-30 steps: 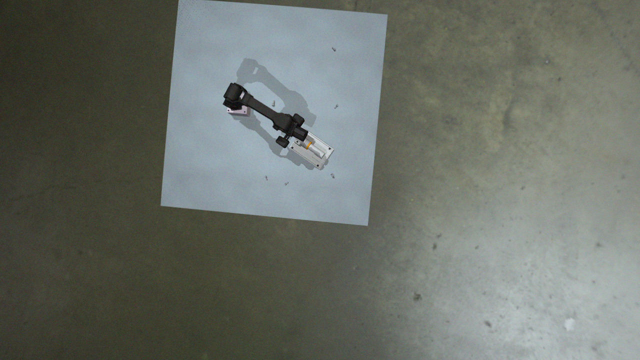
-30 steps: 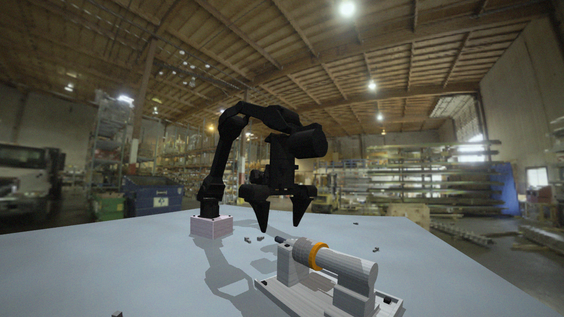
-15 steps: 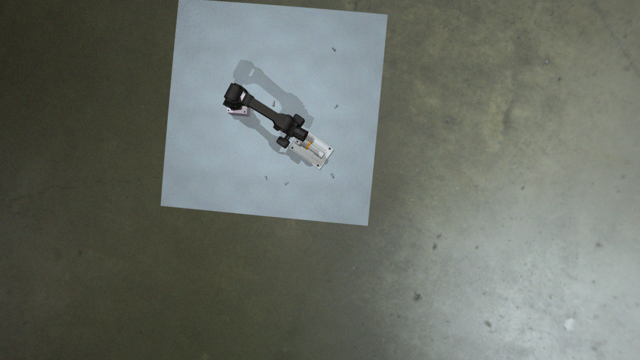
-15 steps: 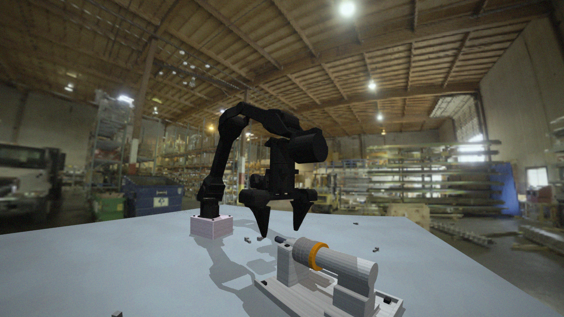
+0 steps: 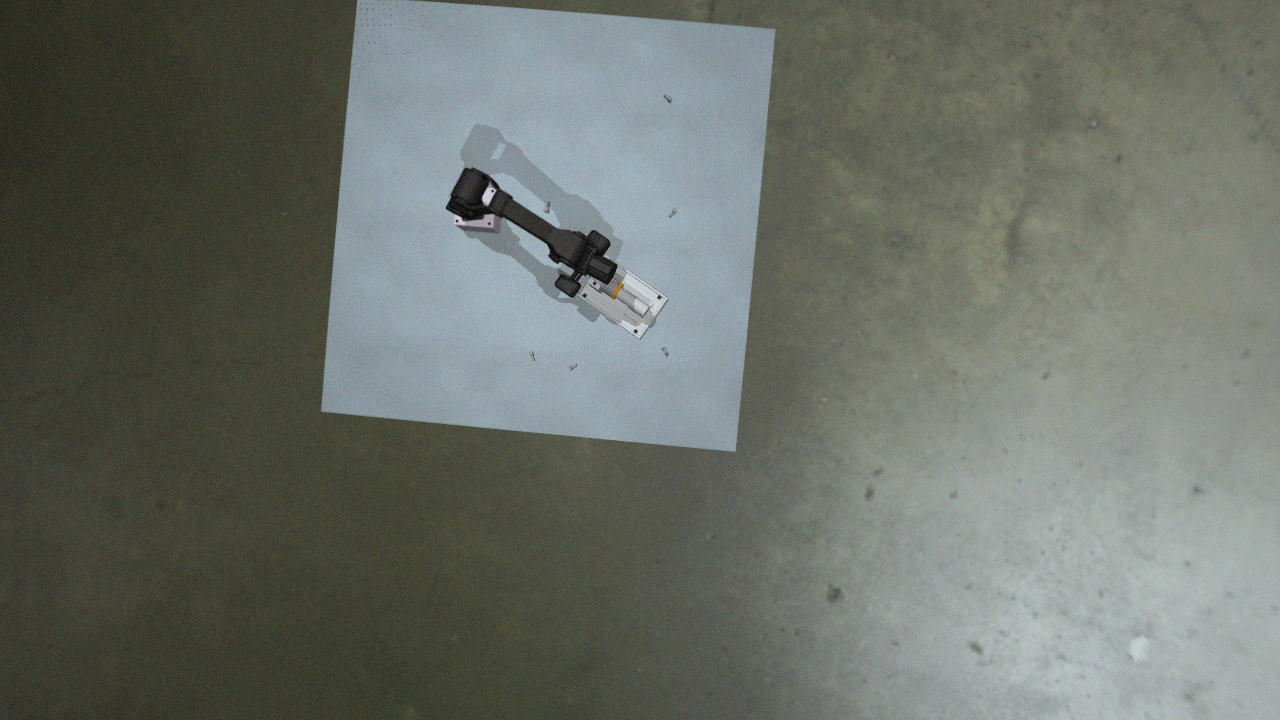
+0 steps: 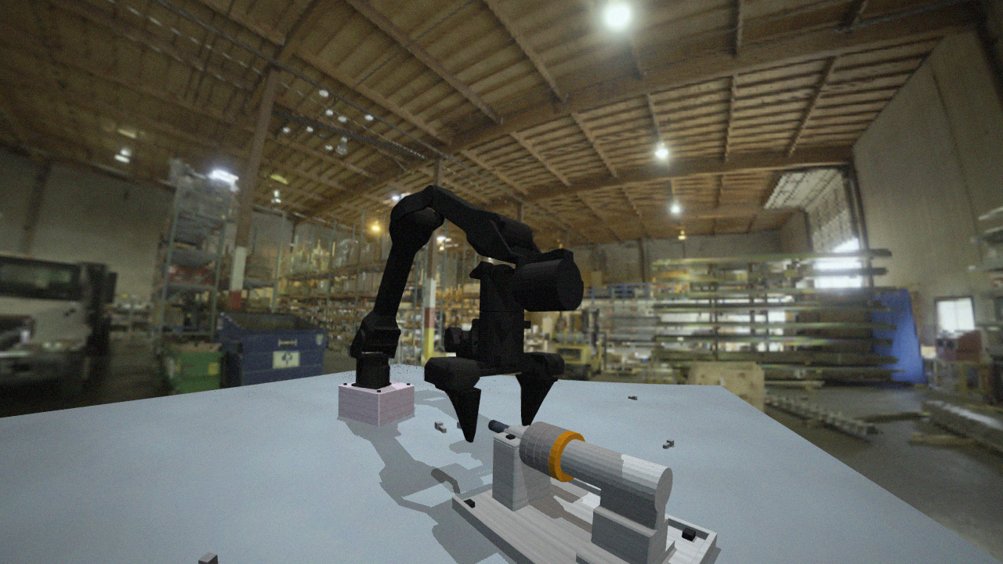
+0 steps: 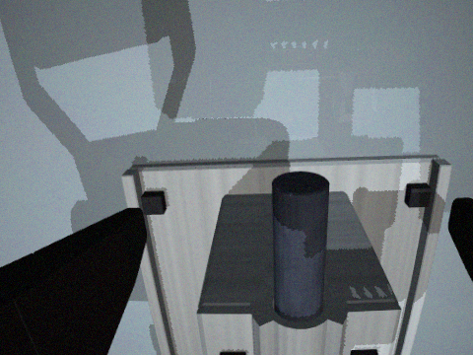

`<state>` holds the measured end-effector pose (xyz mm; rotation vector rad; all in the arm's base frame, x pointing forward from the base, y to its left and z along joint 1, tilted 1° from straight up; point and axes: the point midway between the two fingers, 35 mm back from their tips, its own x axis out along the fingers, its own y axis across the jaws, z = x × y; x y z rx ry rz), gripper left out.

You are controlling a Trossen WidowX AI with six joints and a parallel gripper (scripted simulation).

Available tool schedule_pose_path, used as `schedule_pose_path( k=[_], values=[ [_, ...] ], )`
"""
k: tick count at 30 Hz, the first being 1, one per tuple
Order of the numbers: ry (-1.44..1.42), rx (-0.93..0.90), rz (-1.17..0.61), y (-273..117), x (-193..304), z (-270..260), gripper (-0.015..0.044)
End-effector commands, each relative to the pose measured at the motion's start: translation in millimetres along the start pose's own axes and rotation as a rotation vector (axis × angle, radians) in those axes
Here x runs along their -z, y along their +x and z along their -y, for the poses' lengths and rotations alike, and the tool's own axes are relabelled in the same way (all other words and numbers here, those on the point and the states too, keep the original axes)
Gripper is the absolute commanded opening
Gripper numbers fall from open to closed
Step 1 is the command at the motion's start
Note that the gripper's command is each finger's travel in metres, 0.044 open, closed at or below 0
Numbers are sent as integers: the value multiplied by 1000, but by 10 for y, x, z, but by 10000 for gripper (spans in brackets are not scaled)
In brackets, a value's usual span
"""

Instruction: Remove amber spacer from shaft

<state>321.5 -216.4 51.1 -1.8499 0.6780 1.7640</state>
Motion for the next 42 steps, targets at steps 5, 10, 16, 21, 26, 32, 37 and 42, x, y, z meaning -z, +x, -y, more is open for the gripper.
schedule_pose_path(
  k=[5, 10, 16, 21, 26, 32, 37, 42],
  values=[
    [-1, 4, 12, 90, -19, 7, 440],
    [-1, 4, 12, 90, -19, 7, 440],
    [-1, 4, 12, 90, -19, 7, 440],
    [-1, 4, 12, 90, -19, 7, 440],
    [-1, 4, 12, 90, -19, 7, 440],
    [-1, 4, 12, 90, -19, 7, 440],
    [-1, 4, 12, 93, -19, 7, 440],
    [-1, 4, 12, 141, -19, 8, 440]
  ],
)
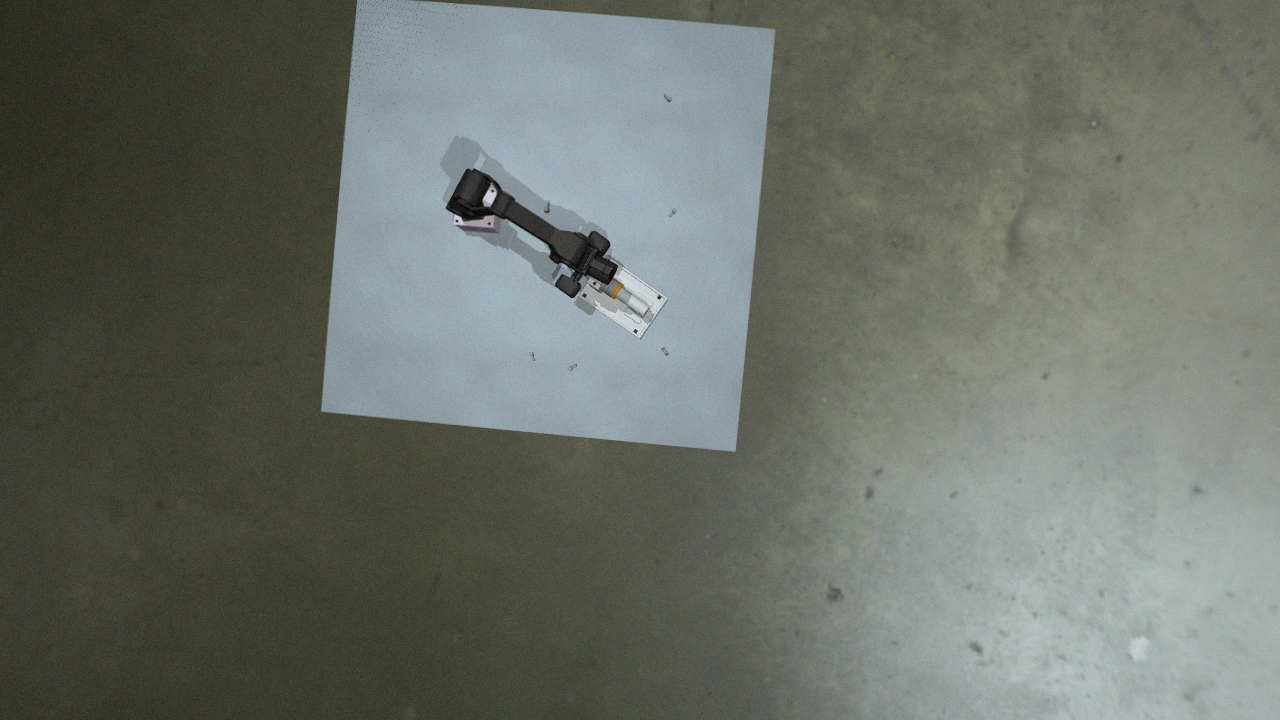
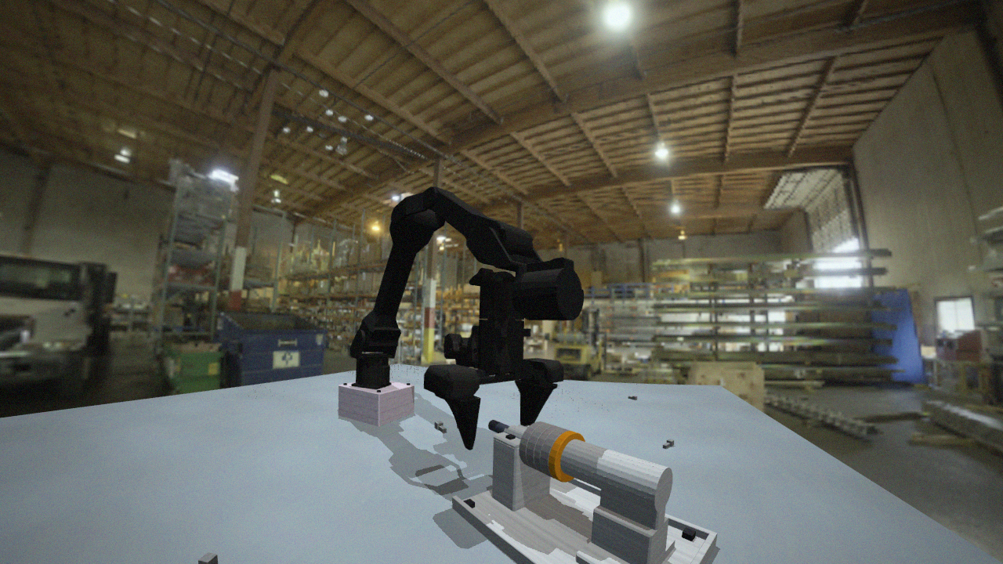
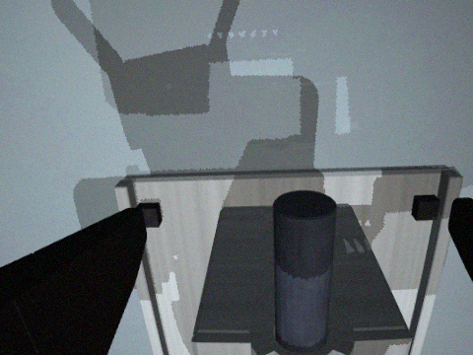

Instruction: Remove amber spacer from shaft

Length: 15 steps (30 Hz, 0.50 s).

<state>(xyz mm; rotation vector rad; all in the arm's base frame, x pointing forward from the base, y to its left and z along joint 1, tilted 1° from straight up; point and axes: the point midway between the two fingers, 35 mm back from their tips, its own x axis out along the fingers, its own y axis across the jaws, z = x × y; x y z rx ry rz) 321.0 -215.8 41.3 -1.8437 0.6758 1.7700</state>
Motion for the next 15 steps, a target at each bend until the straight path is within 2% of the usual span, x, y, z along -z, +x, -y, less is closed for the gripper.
schedule_pose_path(
  k=[1, 15],
  values=[
    [0, 4, 5, 58, -7, 7, 440],
    [0, 4, 5, 174, -10, 7, 440]
  ],
)
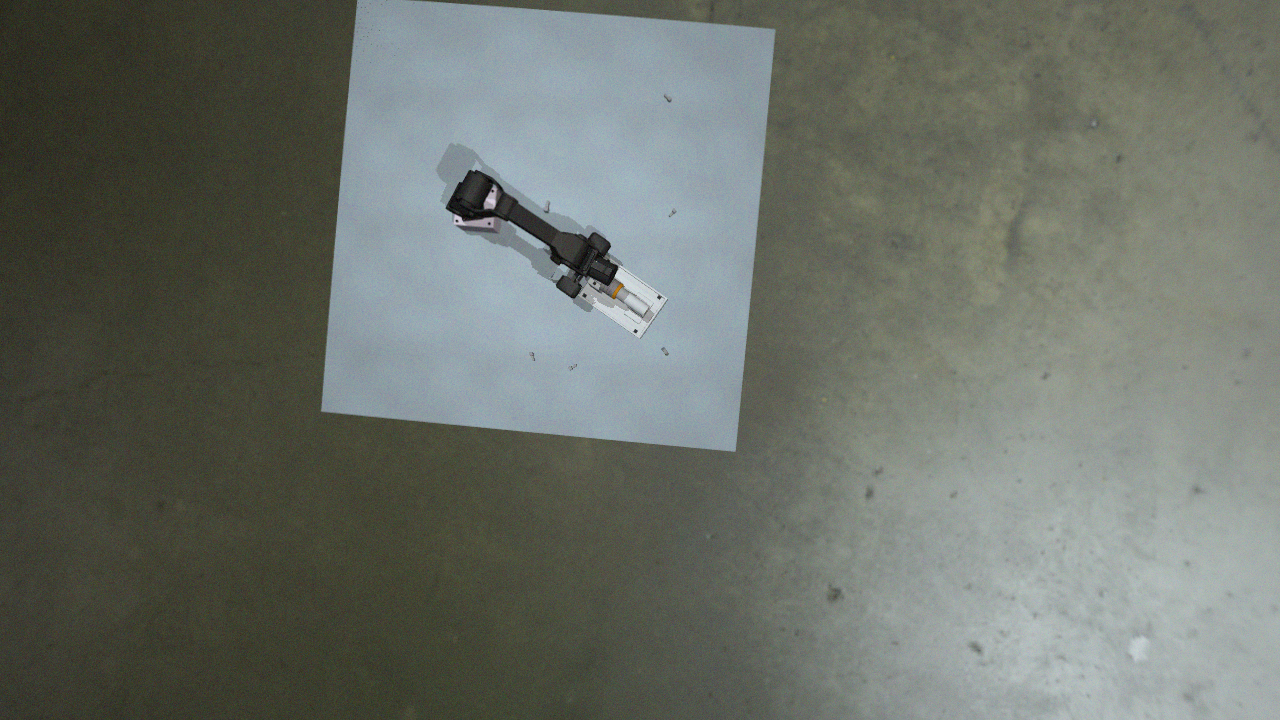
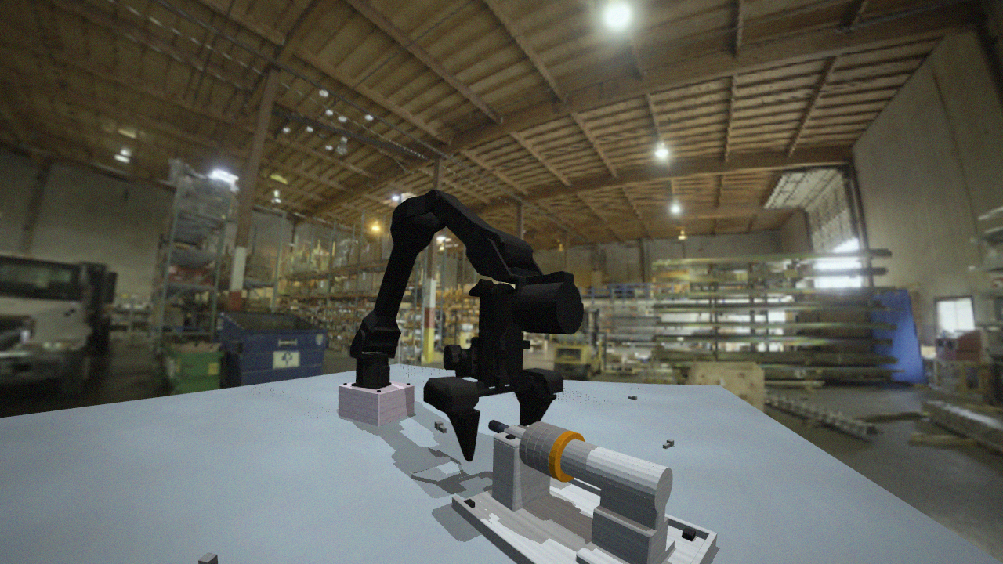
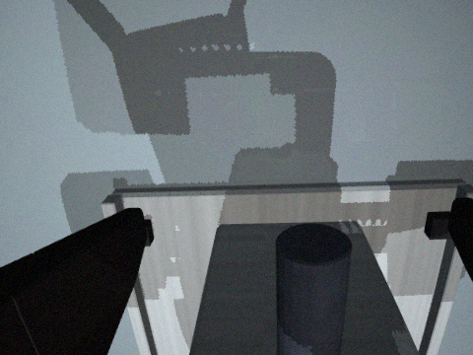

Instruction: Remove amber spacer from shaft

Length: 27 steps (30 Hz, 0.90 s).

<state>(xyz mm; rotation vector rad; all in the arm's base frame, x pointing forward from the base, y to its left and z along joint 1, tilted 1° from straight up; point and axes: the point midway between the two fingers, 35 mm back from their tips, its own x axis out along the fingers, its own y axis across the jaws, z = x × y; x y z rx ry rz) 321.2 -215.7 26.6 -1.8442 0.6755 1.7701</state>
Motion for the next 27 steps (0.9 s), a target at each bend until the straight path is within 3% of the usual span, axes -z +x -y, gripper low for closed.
schedule_pose_path(
  k=[1, 5, 21, 27],
  values=[
    [0, 4, 6, 26, -6, 7, 440],
    [0, 4, 6, 26, -6, 7, 440],
    [0, 0, 2, 11, -2, 0, 20],
    [0, 1, 3, 11, -3, 0, 0]
  ],
)
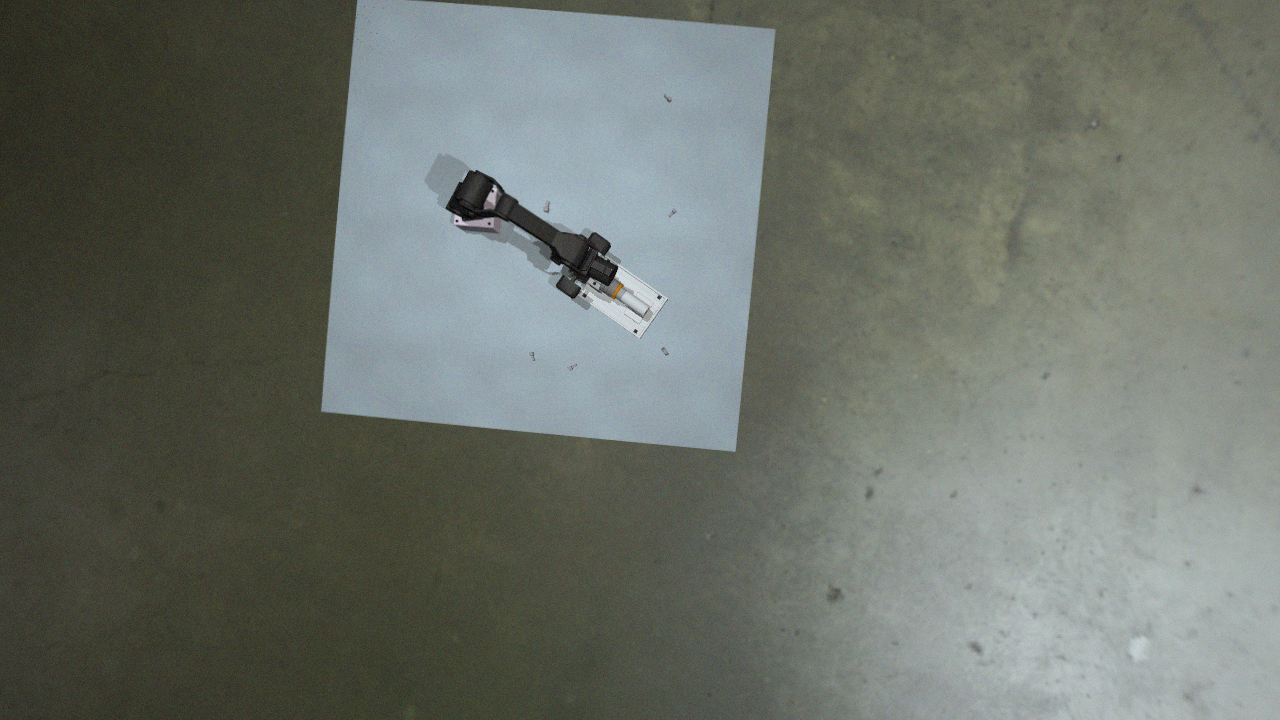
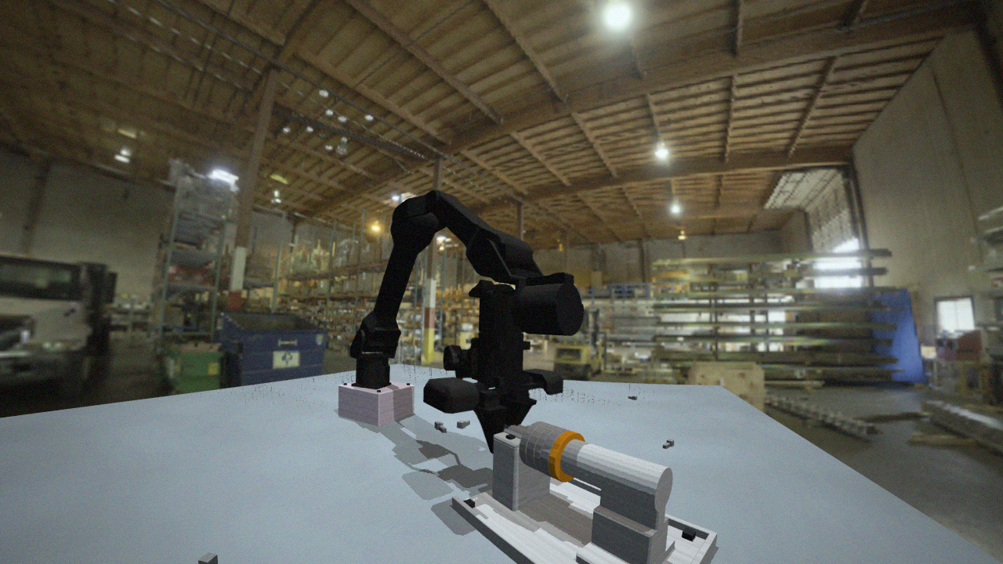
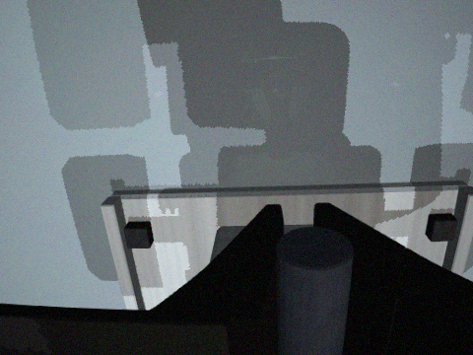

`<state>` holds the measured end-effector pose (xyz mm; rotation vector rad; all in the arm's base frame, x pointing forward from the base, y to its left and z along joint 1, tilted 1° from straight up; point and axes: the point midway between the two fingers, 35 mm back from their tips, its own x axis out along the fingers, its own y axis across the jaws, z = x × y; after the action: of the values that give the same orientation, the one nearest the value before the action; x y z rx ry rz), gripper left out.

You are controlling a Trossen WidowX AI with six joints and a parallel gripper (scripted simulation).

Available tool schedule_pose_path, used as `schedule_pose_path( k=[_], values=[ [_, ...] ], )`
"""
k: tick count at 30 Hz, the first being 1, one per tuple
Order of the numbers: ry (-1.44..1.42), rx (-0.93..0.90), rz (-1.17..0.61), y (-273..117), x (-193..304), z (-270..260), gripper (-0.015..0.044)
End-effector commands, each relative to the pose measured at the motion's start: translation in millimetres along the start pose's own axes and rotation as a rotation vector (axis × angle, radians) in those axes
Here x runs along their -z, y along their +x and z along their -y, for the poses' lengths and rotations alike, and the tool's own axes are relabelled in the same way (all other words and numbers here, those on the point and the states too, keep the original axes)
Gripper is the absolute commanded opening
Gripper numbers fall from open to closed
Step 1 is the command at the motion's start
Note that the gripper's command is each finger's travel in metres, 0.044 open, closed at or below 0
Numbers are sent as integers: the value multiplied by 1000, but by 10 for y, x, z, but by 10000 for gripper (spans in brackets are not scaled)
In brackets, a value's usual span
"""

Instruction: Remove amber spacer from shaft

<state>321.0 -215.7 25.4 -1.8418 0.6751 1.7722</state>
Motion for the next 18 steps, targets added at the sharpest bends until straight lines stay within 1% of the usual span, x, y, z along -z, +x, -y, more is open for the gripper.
schedule_pose_path(
  k=[1, 18],
  values=[
    [0, 2, 2, -1, -5, 0, 0],
    [0, 5, 4, 1, -107, 1, 0]
  ],
)
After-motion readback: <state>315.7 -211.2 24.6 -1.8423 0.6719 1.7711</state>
